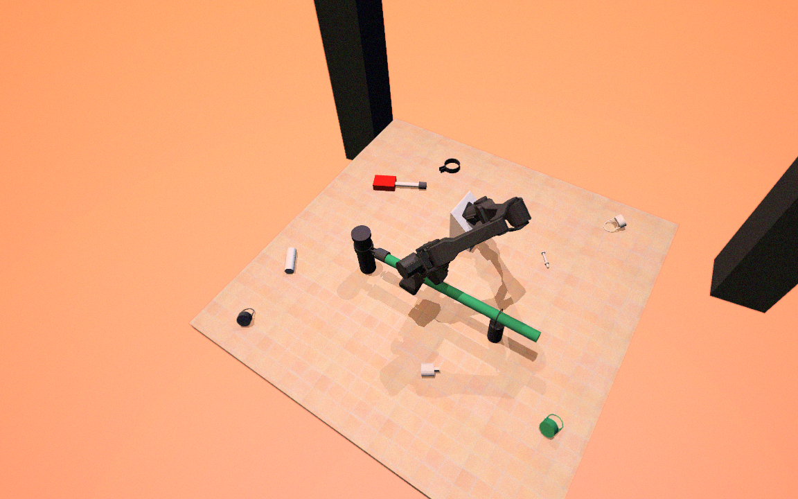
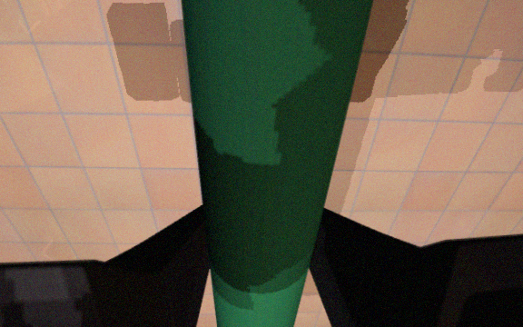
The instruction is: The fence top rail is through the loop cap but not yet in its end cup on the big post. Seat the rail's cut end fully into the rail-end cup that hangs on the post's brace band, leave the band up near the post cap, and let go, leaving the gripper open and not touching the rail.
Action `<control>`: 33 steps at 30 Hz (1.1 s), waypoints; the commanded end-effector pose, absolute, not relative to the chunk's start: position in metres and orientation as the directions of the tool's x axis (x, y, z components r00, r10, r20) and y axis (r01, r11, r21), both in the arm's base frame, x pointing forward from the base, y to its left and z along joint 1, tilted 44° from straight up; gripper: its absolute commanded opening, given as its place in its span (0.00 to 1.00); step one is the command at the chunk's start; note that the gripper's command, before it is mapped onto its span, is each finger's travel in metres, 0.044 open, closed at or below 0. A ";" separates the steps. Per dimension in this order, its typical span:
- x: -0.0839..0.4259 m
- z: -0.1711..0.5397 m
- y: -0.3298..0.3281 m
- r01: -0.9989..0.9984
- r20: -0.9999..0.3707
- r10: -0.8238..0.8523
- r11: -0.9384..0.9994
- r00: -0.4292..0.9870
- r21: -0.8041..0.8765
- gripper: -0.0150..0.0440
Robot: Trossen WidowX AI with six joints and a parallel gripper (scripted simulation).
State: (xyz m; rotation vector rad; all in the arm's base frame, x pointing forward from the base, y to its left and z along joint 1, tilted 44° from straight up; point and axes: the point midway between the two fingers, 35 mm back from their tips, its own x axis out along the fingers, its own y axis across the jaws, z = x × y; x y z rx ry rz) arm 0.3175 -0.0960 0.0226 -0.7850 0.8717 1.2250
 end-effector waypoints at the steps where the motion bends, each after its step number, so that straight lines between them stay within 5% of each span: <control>1: 0.315 0.021 -0.102 -0.983 -0.892 0.436 0.177 0.117 -0.042 0.25; 33: 0.317 0.023 -0.096 -0.984 -0.886 0.449 0.172 0.116 -0.041 0.25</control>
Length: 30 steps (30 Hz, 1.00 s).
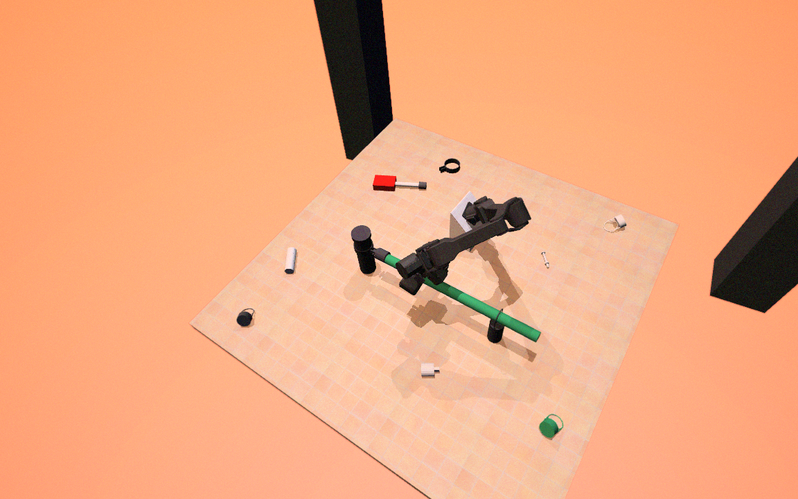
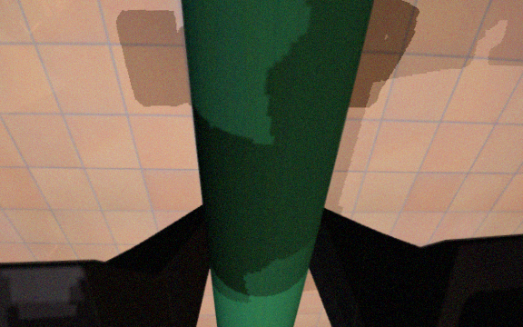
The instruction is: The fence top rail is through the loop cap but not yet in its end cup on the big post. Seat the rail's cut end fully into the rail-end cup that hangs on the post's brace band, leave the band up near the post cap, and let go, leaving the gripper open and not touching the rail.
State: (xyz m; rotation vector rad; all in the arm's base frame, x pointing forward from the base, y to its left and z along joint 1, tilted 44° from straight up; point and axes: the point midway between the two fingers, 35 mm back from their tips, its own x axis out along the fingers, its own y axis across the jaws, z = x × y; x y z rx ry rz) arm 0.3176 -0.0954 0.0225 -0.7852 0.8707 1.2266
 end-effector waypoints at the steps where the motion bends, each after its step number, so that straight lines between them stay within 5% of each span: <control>1: 0.317 0.023 -0.096 -0.984 -0.886 0.449 0.172 0.116 -0.041 0.25; 30: 0.317 0.021 -0.100 -0.984 -0.889 0.444 0.171 0.115 -0.042 0.25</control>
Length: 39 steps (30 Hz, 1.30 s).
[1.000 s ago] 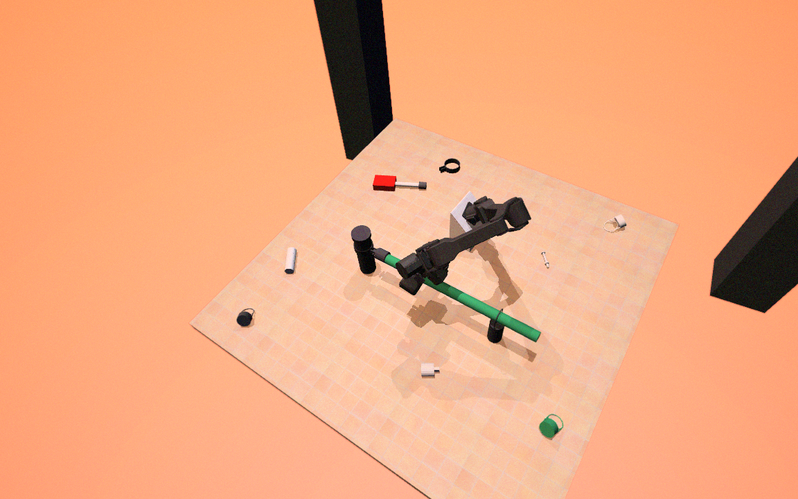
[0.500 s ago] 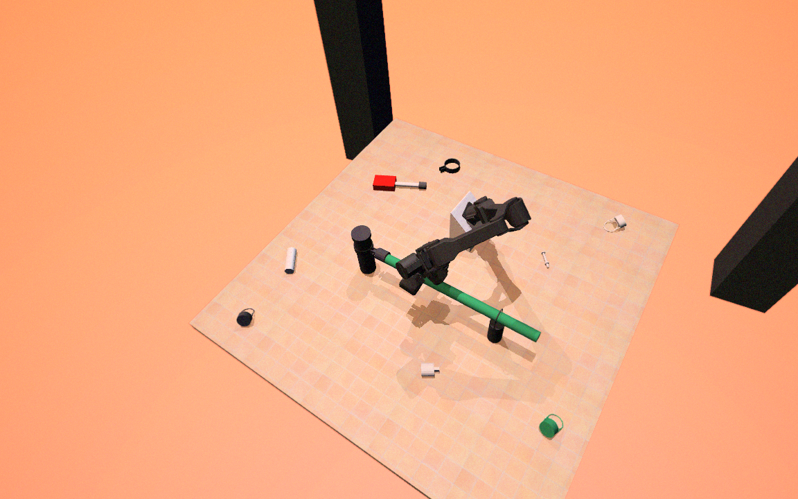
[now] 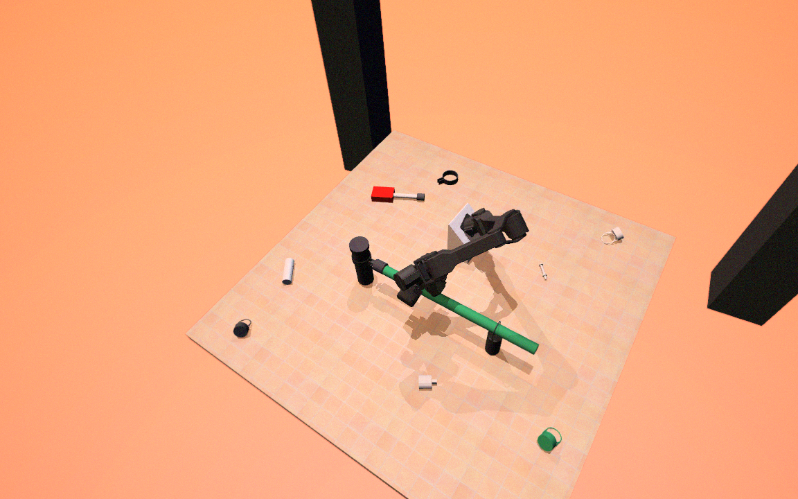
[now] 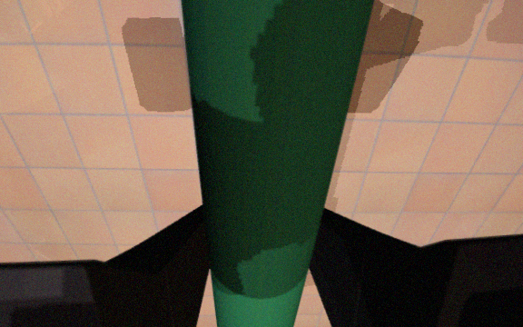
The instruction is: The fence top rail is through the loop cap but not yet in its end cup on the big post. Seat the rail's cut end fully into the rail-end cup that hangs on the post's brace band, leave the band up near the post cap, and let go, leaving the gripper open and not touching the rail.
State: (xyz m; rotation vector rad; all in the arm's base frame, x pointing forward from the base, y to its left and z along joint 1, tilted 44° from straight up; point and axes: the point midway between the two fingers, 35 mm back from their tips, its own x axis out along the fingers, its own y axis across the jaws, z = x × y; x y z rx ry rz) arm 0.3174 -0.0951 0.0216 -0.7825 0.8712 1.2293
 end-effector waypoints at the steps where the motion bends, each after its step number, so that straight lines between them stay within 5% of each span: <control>1: 0.317 0.021 -0.100 -0.984 -0.889 0.443 0.171 0.115 -0.042 0.25; 39: 0.318 0.020 -0.095 -0.985 -0.883 0.456 0.167 0.109 -0.036 0.25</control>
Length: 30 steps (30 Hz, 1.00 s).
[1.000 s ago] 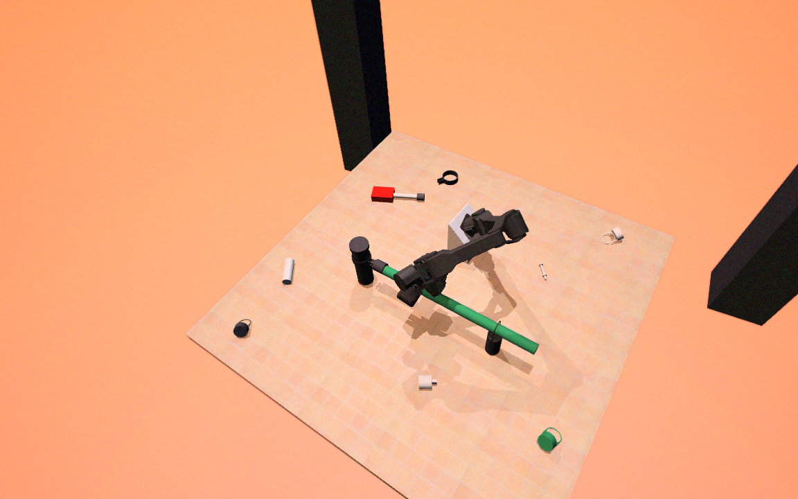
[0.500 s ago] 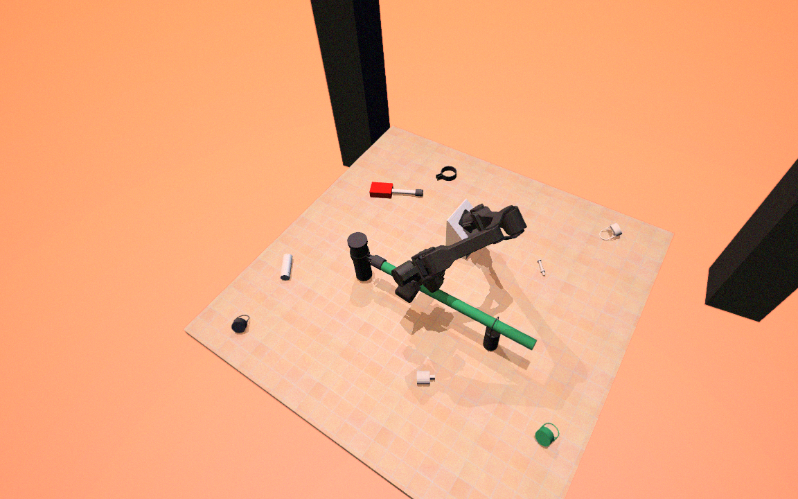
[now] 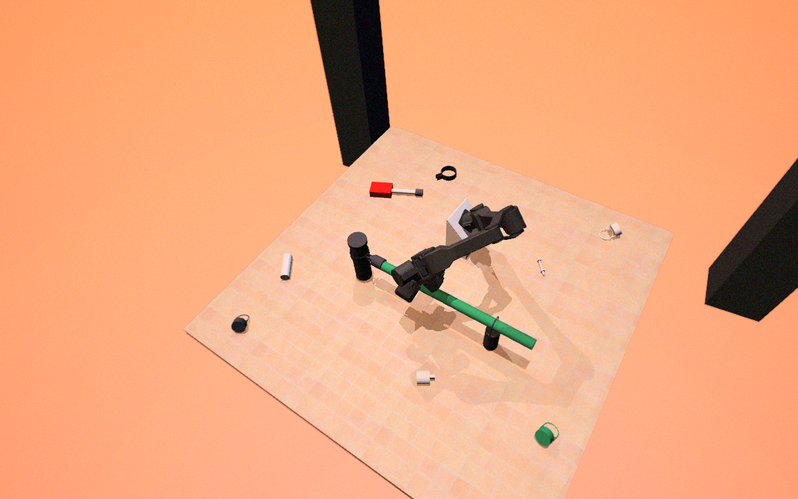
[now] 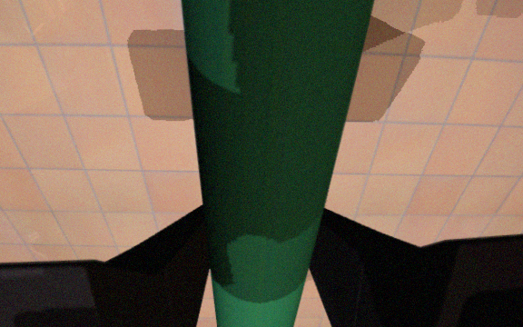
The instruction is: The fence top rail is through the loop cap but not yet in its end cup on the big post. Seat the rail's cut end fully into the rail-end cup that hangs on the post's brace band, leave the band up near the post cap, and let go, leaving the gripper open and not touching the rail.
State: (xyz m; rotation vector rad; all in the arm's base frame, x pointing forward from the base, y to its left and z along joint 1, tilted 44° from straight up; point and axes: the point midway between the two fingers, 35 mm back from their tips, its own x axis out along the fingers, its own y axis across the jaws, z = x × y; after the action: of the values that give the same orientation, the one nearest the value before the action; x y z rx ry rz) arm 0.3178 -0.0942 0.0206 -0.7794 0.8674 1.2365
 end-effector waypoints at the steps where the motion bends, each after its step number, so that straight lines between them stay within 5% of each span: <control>1: 0.317 0.020 -0.096 -0.985 -0.883 0.456 0.167 0.109 -0.036 0.25; 30: 0.316 0.018 -0.107 -0.985 -0.883 0.456 0.167 0.109 -0.036 0.25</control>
State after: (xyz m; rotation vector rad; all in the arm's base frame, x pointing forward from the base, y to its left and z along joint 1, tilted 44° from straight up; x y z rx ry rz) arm 0.3170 -0.0938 0.0177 -0.7625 0.8556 1.2544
